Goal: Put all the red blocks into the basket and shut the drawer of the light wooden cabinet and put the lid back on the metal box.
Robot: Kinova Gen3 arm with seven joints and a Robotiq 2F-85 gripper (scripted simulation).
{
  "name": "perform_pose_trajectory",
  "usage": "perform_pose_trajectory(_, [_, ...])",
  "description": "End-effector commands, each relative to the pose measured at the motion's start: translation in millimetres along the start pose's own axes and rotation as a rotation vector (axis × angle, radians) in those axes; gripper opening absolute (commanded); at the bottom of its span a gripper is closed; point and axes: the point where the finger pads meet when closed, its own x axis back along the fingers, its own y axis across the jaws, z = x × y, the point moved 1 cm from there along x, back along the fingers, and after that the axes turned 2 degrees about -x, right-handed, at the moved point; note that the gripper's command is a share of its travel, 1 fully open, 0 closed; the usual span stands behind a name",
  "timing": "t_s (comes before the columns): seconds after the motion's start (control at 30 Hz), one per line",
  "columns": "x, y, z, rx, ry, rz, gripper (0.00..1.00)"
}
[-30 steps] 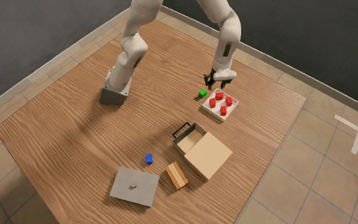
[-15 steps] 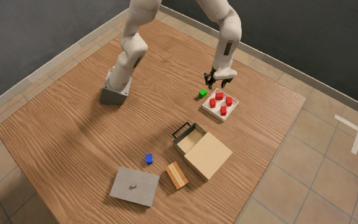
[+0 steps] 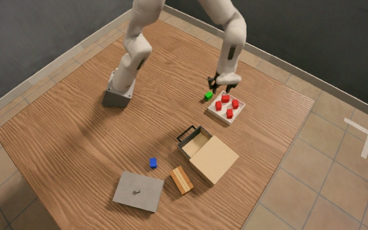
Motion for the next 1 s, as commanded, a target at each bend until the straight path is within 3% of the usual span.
perform_pose_trajectory(0.0, [2.8, 31, 45, -0.183, -0.001, 0.006, 0.61])
perform_pose_trajectory(0.07, [3.0, 59, 76, -0.333, -0.001, 0.007, 0.61])
perform_pose_trajectory(0.23, [1.3, 130, 125, -0.687, -0.004, 0.007, 0.61])
perform_pose_trajectory(0.27, [1.2, 146, 133, -0.735, -0.005, 0.007, 0.61])
perform_pose_trajectory(0.33, [1.2, 146, 133, -0.735, -0.005, 0.007, 0.61])
perform_pose_trajectory(0.4, [0.9, 165, 142, -0.795, -0.006, 0.006, 0.61])
perform_pose_trajectory(0.97, [0.7, 170, 144, -0.816, -0.006, 0.006, 0.61])
